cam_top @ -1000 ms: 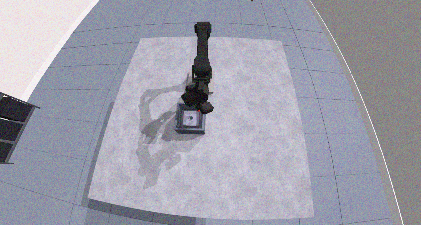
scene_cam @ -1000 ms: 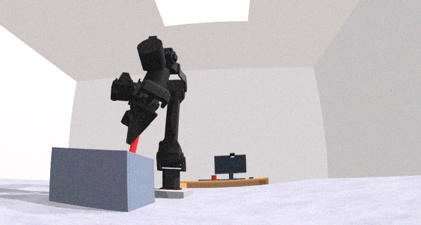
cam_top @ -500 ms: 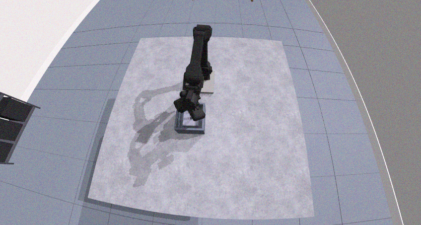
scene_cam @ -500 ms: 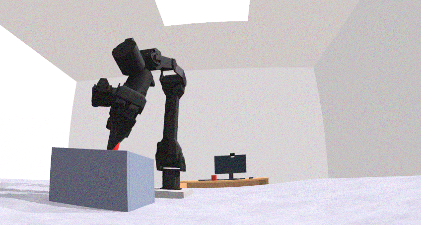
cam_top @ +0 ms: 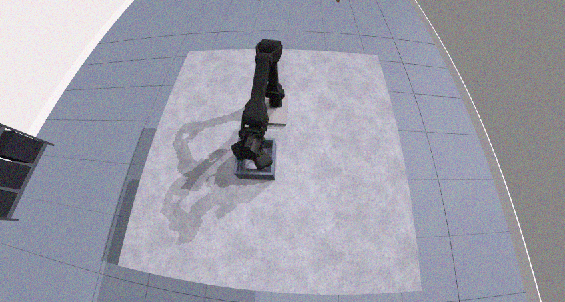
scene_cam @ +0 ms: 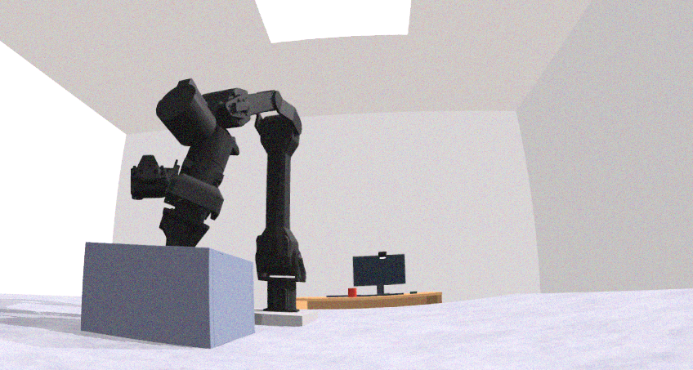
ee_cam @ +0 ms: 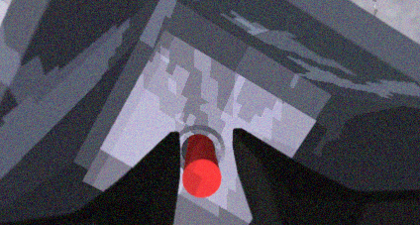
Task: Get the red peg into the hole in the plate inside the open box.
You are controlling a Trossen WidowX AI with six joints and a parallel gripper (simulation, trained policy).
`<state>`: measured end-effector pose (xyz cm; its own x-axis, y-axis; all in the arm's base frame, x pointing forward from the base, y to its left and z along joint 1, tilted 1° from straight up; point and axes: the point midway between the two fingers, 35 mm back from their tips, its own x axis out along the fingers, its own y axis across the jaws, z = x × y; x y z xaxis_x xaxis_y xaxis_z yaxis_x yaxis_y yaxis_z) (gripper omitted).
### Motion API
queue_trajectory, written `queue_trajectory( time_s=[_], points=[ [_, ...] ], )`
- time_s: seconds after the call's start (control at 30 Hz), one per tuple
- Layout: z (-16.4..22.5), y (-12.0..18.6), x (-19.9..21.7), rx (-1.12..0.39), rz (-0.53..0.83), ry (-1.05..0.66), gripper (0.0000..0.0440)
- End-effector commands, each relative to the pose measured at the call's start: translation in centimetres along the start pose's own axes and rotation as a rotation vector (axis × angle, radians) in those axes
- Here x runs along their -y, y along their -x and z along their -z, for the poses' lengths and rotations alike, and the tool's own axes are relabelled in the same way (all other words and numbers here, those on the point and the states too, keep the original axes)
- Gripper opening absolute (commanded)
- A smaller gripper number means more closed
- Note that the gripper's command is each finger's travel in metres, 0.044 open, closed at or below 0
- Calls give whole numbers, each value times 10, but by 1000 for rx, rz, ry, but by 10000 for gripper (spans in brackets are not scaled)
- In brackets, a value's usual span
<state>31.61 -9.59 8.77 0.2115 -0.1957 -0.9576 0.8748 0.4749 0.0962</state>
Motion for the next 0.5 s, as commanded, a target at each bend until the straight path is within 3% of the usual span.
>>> queue_trajectory(
  time_s=[0.0,0.47],
  points=[
    [-4,-3,-1,-9,15,18,143],
    [-33,-3,-17,-20,22,70,126]
  ],
)
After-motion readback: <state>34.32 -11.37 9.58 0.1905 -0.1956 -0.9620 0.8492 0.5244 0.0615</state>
